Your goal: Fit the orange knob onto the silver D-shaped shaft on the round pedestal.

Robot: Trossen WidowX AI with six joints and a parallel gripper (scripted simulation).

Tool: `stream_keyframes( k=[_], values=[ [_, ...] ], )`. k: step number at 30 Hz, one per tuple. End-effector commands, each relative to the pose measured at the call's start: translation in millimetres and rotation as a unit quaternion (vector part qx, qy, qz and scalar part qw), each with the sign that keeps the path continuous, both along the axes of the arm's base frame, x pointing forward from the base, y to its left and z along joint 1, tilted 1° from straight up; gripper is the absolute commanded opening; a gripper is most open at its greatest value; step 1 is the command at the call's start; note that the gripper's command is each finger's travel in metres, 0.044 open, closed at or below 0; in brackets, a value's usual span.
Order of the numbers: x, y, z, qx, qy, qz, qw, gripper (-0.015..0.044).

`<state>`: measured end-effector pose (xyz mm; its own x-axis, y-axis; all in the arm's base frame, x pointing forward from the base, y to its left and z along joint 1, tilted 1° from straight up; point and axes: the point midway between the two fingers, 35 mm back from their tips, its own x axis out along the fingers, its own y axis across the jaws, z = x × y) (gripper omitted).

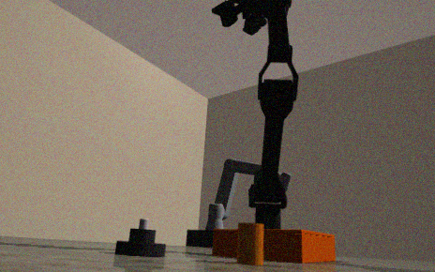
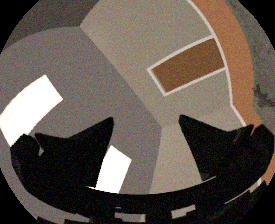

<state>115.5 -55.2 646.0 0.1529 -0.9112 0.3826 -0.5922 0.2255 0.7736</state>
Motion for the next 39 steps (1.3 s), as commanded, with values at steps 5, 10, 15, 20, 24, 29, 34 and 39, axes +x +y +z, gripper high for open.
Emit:
stream_keyframes(
  k=[5,10,15,20,24,29,34,39],
  values=[
    [-27,-12,-2,0.006,-0.023,0.008,1.000,0.0440],
    [-55,-47,-19,0.061,-0.042,0.080,0.994,0.0440],
    [-57,-91,-47,0.126,-0.040,0.153,0.979,0.0440],
    [-32,-132,-85,0.197,-0.011,0.226,0.954,0.0440],
    [3,-154,-121,0.249,0.030,0.285,0.925,0.0440],
    [60,-162,-171,0.305,0.102,0.356,0.877,0.0440],
    [116,-144,-223,0.333,0.202,0.421,0.819,0.0440],
    [157,-112,-269,0.339,0.299,0.471,0.758,0.0440]
  ],
)
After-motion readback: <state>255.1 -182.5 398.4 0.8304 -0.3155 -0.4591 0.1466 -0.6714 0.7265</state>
